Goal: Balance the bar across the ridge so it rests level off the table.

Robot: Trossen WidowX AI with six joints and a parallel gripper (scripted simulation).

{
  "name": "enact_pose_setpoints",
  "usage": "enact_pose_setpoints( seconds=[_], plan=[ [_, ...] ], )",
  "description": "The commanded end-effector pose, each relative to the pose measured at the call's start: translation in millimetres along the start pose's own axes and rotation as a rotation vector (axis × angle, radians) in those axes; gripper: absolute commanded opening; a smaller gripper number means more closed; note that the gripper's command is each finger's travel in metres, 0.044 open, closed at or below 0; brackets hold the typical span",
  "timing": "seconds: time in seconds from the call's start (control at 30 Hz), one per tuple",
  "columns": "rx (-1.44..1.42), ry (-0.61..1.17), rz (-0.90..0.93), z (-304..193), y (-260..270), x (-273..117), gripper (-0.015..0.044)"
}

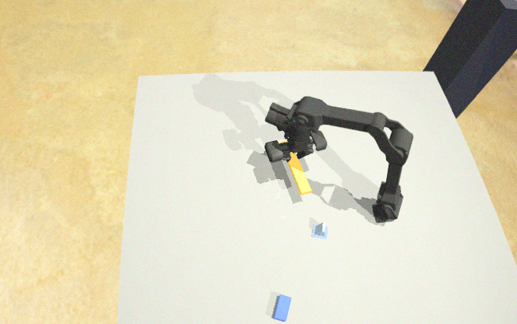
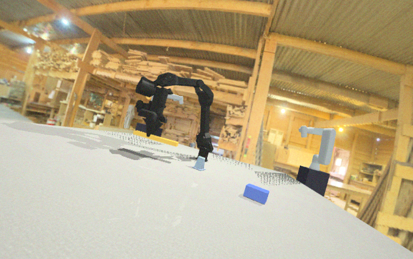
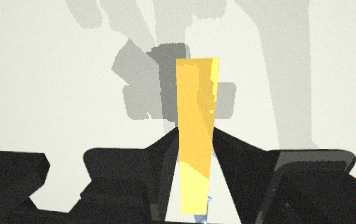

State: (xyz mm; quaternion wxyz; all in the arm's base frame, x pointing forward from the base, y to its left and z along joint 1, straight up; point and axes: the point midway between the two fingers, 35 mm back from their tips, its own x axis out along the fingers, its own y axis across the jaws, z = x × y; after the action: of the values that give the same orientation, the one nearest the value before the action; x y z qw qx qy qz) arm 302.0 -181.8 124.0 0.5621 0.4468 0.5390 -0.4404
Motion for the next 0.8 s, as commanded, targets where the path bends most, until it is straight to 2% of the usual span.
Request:
enact_pose_setpoints(
  seconds=[0.0, 0.3, 0.77],
  plan=[
    [-0.004, -0.005, -0.001, -0.1, -0.8, -11.9, 0.0],
    [-0.016, -0.005, -0.001, -4.3, -2.0, -28.7, 0.0],
    [-0.268, 0.001, 0.0, -58.3, 9.1, -32.6, 0.0]
  ],
)
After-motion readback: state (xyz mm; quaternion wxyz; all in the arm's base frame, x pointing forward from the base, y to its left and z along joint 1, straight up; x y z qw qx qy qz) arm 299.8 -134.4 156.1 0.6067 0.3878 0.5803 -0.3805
